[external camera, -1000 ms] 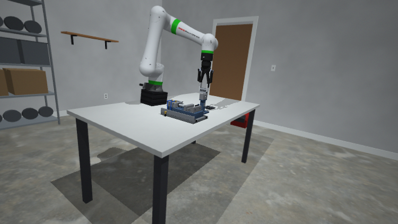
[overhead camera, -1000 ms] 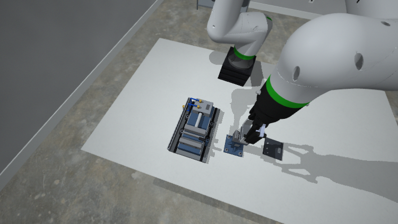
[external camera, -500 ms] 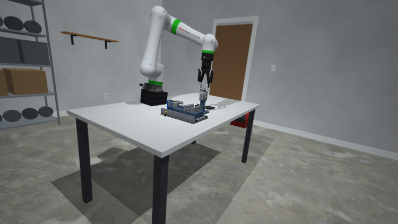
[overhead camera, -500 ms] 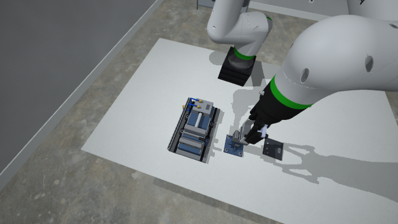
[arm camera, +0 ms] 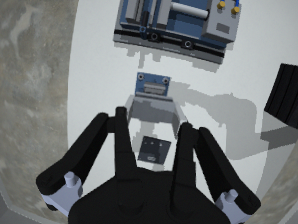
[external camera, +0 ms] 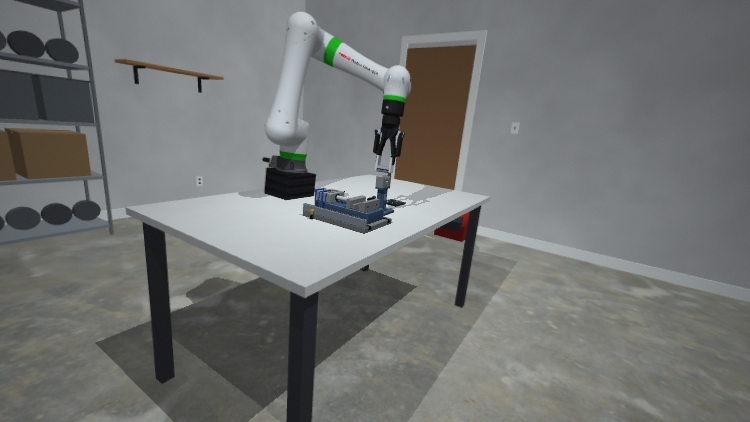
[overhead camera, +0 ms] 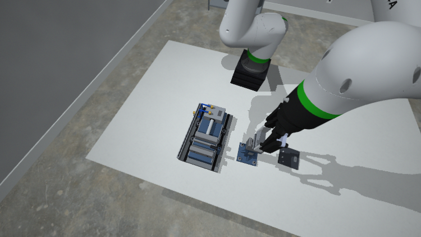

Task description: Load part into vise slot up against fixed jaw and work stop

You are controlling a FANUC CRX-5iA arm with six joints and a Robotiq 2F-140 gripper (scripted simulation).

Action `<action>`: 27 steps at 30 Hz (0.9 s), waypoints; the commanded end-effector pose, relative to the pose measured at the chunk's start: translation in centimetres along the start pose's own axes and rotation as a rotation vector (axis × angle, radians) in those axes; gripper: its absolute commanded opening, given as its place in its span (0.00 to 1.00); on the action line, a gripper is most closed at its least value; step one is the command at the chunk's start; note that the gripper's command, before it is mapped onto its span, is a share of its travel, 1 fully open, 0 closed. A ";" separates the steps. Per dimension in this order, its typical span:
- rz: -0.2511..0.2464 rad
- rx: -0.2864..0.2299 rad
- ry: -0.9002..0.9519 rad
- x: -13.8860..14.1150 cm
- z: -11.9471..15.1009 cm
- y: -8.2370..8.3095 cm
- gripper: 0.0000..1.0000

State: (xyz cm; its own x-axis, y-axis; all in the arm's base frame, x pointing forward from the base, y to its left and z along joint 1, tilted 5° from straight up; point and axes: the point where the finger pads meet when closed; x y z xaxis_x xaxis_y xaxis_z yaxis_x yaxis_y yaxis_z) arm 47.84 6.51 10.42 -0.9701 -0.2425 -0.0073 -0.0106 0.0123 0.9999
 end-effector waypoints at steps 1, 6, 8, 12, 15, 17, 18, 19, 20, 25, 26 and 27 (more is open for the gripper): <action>0.004 0.017 0.000 0.0 0.0 0.0 0.00; 0.013 0.058 0.000 0.0 0.2 0.0 0.00; 0.017 0.077 0.000 -0.1 0.2 0.0 0.00; 0.027 0.116 0.000 -0.1 0.3 0.0 0.00; 0.031 0.137 0.000 -0.1 0.4 0.0 0.00; 0.034 0.148 0.000 -0.1 0.4 0.0 0.00; 0.037 0.159 0.000 -0.1 0.4 0.0 0.00; 0.039 0.170 0.000 -0.1 0.4 0.0 0.00; 0.041 0.182 0.000 -0.1 0.5 0.0 0.00; 0.056 0.242 0.000 -0.2 0.6 -0.1 0.00; 0.059 0.254 0.000 -0.2 0.6 -0.1 0.00; 0.061 0.267 0.000 -0.2 0.7 -0.1 0.00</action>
State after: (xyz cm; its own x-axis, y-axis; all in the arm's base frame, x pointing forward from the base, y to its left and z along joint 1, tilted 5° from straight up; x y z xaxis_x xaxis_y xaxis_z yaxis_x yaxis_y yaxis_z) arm 47.84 7.14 10.35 -0.9706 -0.2362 0.0459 -0.0150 0.2498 0.9682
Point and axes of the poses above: the point where the finger pads meet when closed, its own y axis back along the fingers, its own x axis across the jaws, z = x × y, and after that the axes turned 13 degrees about y, right-handed
